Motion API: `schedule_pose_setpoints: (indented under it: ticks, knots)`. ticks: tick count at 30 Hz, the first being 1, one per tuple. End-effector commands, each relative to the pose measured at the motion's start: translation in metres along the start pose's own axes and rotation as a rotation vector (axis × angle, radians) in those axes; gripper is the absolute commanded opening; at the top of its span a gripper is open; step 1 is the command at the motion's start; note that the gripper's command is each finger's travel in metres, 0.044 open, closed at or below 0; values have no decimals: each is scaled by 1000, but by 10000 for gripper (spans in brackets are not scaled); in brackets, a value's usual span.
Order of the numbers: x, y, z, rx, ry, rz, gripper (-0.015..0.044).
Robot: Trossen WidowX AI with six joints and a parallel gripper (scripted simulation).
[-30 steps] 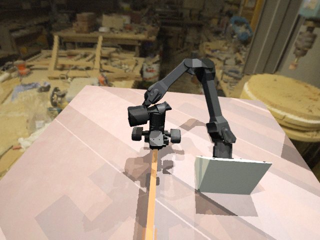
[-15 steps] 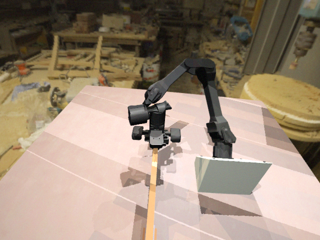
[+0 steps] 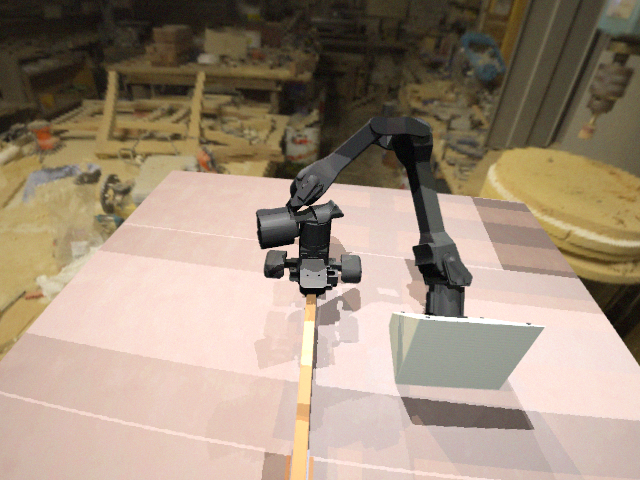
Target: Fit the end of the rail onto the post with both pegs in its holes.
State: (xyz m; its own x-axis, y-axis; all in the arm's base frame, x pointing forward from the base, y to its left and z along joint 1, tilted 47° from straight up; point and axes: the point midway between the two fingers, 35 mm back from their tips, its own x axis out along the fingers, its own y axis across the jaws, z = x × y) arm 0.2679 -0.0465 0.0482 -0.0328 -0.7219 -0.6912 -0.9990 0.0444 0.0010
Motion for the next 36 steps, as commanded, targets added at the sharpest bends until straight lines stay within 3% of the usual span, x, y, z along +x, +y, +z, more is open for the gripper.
schedule_pose_setpoints:
  ticks: [1,36]
  knots:
    - [-1,0,-2,-2,0,-1,0]
    - [-1,0,-13,-2,1,-1,0]
